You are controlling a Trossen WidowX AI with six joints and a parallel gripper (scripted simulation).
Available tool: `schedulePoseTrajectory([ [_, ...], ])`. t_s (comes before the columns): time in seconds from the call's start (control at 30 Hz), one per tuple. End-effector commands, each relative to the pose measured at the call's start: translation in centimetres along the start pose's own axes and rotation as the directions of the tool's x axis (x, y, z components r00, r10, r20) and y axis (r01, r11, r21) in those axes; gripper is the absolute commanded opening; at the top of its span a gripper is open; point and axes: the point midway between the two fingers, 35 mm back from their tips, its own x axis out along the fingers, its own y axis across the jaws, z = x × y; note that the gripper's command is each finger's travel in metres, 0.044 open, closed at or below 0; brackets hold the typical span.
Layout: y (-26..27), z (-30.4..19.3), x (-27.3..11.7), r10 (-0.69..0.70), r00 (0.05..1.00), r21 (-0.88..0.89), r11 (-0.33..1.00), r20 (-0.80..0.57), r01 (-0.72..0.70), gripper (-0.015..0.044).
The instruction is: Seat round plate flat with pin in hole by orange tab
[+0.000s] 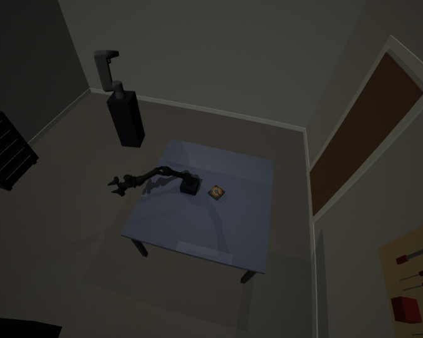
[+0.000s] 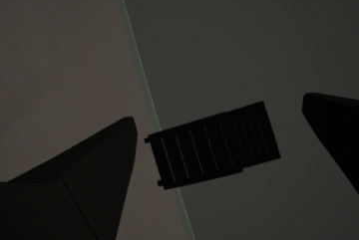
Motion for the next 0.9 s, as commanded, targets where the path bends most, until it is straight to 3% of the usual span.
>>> schedulePoseTrajectory([
  [0.0,0.2,0.5,-0.1,0.006,1.0,0.004,1.0,0.007,-0.006,0.0374],
  [0.1,2.5,7.0,-2.2,0.086,0.991,0.048,0.995,0.104,-0.092,0.0295],
  [0.3,4.5,13.1,-5.1,0.148,0.971,0.085,0.982,0.187,-0.166,0.0137],
  [0.47,8.0,22.2,-11.2,0.259,0.911,0.095,0.948,0.321,-0.302,0.0006],
  [0.57,9.4,25.2,-13.8,0.305,0.879,0.079,0.931,0.367,-0.357,0.0],
  [0.87,15.1,35.5,-27.4,0.497,0.694,-0.043,0.827,0.52,-0.56,0.0],
])
